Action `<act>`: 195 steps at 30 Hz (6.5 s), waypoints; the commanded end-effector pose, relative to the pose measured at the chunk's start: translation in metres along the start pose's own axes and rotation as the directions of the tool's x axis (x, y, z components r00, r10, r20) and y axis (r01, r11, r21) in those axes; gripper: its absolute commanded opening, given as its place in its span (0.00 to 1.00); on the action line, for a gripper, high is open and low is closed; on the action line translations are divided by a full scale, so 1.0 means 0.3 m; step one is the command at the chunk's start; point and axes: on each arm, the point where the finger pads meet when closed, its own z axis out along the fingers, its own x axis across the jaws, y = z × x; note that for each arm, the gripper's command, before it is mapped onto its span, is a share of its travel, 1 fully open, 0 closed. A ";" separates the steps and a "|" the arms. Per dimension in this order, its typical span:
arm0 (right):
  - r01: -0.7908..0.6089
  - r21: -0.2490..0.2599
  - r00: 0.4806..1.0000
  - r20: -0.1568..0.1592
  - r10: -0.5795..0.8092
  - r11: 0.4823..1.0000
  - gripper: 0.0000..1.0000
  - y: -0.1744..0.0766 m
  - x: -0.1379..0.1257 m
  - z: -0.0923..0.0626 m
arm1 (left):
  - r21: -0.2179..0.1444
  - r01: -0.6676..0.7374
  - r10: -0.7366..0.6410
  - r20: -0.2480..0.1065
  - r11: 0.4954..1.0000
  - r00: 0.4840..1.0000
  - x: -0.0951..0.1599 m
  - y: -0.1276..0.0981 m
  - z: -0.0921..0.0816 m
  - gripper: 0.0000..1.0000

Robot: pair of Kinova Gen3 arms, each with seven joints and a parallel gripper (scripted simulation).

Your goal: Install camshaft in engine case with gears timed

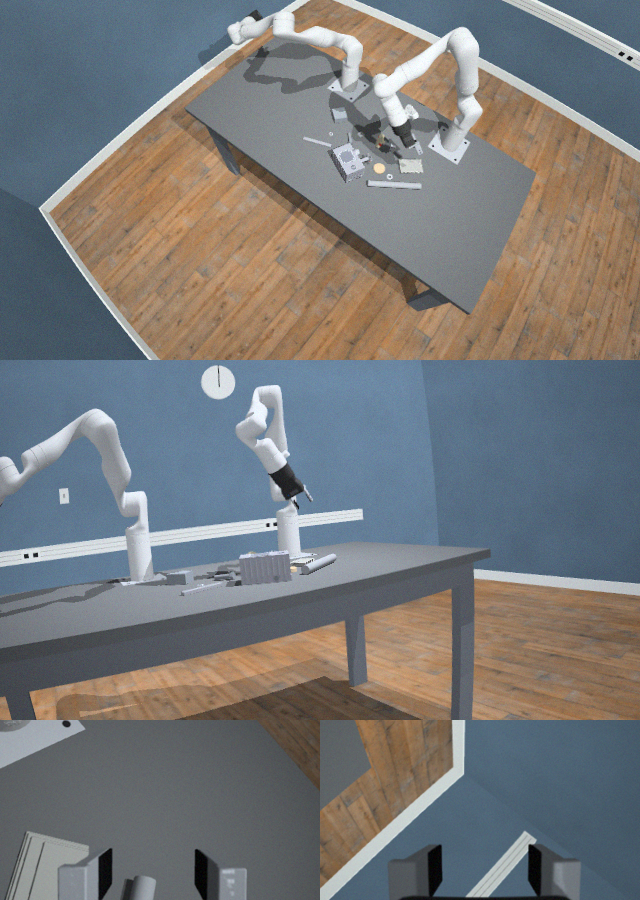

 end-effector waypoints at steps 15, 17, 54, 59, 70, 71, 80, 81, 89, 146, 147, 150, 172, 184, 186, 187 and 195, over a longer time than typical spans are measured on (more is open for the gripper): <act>-0.002 0.000 1.000 0.000 0.002 1.000 1.00 0.002 0.004 -0.001 | -0.001 0.001 -0.001 0.000 1.000 1.000 0.001 0.000 -0.001 1.00; -0.002 0.000 1.000 0.000 0.002 1.000 1.00 0.002 0.004 -0.001 | -0.001 0.001 -0.001 0.000 1.000 1.000 0.001 0.000 -0.001 1.00; -0.002 0.000 1.000 0.000 0.002 1.000 1.00 0.002 0.004 -0.001 | 0.250 0.384 -0.442 0.691 0.889 0.573 -0.445 0.056 -0.020 1.00; -0.002 0.000 1.000 0.000 0.002 1.000 1.00 0.002 0.004 -0.001 | 0.341 0.457 -0.528 0.759 0.821 0.381 -0.471 0.126 -0.085 1.00; -0.002 0.000 1.000 0.000 0.002 1.000 1.00 0.002 0.004 -0.001 | 0.445 0.518 -0.596 0.786 0.731 0.166 -0.451 0.210 -0.147 1.00; -0.002 0.000 1.000 0.000 0.002 1.000 1.00 0.002 0.004 -0.001 | 0.451 0.520 -0.599 0.786 0.725 0.154 -0.449 0.215 -0.151 1.00; -0.002 0.000 1.000 0.000 0.002 1.000 1.00 0.002 0.004 -0.001 | 0.465 0.524 -0.605 0.786 0.714 0.127 -0.445 0.226 -0.157 1.00; -0.002 0.000 1.000 0.000 0.002 1.000 1.00 0.002 0.004 -0.001 | 0.465 0.524 -0.605 0.786 0.714 0.127 -0.445 0.226 -0.157 1.00; -0.002 0.000 1.000 0.000 0.002 1.000 1.00 0.002 0.004 -0.001 | 0.467 0.523 -0.607 0.785 0.714 0.128 -0.448 0.229 -0.150 1.00; -0.002 0.000 1.000 0.000 0.002 1.000 1.00 0.002 0.004 -0.001 | 0.467 0.521 -0.606 0.785 0.715 0.128 -0.555 0.334 0.064 0.70; -0.002 0.000 1.000 0.000 0.002 1.000 1.00 0.002 0.004 -0.001 | 0.467 0.521 -0.606 0.785 0.715 0.128 -0.555 0.334 0.064 0.70; -0.002 0.000 1.000 0.000 0.002 1.000 1.00 0.002 0.004 -0.001 | 0.467 0.521 -0.606 0.785 0.715 0.128 -0.555 0.334 0.064 0.70; -0.002 0.000 1.000 0.000 0.002 1.000 1.00 0.002 0.004 -0.001 | 0.467 0.521 -0.606 0.785 0.715 0.128 -0.576 0.343 0.074 0.70; -0.002 0.000 1.000 0.000 0.002 1.000 1.00 0.002 0.004 -0.001 | 0.467 0.521 -0.606 0.785 0.715 0.128 -0.650 0.373 0.109 0.70; -0.002 0.000 1.000 0.000 0.002 1.000 1.00 0.002 0.004 -0.001 | 0.467 0.521 -0.606 0.785 0.715 0.128 -0.657 0.376 0.112 0.70; -0.002 0.000 1.000 0.000 0.002 1.000 1.00 0.002 0.004 -0.001 | 0.467 0.521 -0.606 0.785 0.715 0.128 -0.657 0.376 0.112 0.70; -0.002 0.000 1.000 0.000 0.002 1.000 1.00 0.002 0.004 -0.001 | 0.467 0.520 -0.606 0.785 0.715 0.128 -0.704 0.395 0.134 0.70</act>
